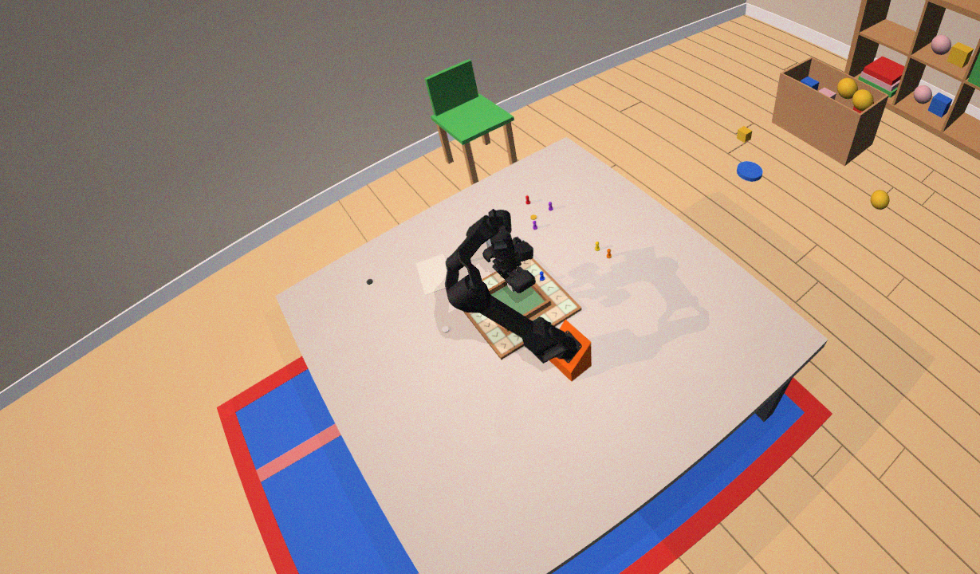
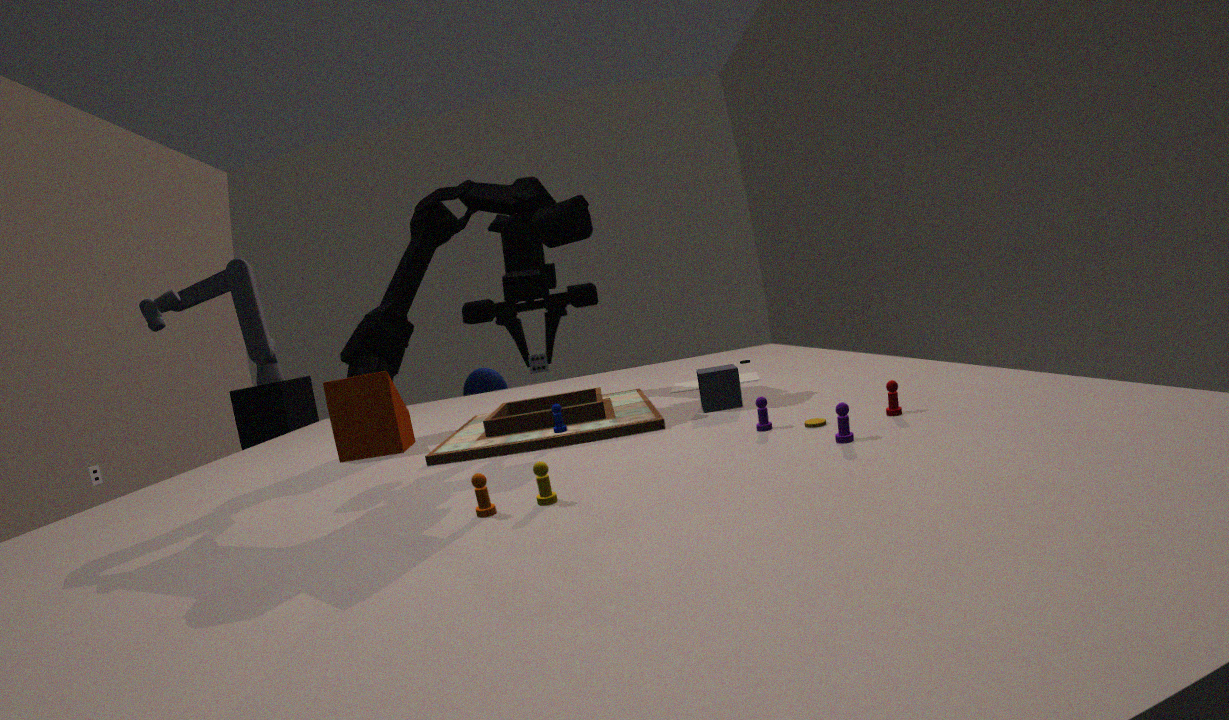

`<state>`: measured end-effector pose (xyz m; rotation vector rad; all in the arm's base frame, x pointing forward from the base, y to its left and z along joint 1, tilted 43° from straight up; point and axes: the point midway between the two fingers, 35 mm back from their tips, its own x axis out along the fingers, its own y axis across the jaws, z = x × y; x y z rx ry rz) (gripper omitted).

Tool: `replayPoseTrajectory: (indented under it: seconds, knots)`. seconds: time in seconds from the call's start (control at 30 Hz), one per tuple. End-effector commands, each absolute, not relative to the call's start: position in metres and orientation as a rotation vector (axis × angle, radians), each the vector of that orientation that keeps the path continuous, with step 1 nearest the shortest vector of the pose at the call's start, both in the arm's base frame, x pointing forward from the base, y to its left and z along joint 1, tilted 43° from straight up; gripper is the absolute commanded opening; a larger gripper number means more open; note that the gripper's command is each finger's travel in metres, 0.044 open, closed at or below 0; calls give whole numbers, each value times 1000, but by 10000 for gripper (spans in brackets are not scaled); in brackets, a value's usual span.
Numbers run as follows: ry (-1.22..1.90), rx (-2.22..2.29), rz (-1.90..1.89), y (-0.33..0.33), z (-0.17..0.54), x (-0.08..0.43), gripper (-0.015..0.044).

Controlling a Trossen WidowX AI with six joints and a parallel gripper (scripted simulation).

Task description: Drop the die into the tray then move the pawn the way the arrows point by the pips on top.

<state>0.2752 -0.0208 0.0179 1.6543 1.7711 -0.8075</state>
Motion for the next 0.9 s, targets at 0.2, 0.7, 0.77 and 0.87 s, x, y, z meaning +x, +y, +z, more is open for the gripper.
replayPoseTrajectory:
  seconds: [0.2,0.7,0.77,0.87]
  knots:
    - [1634,1388,-1037,-16,10,267,0]
    - [1195,1099,-1250,-14,7,266,0]
    - [1171,1091,-1253,-14,7,266,0]
    - [1171,1091,-1253,-14,10,267,0]
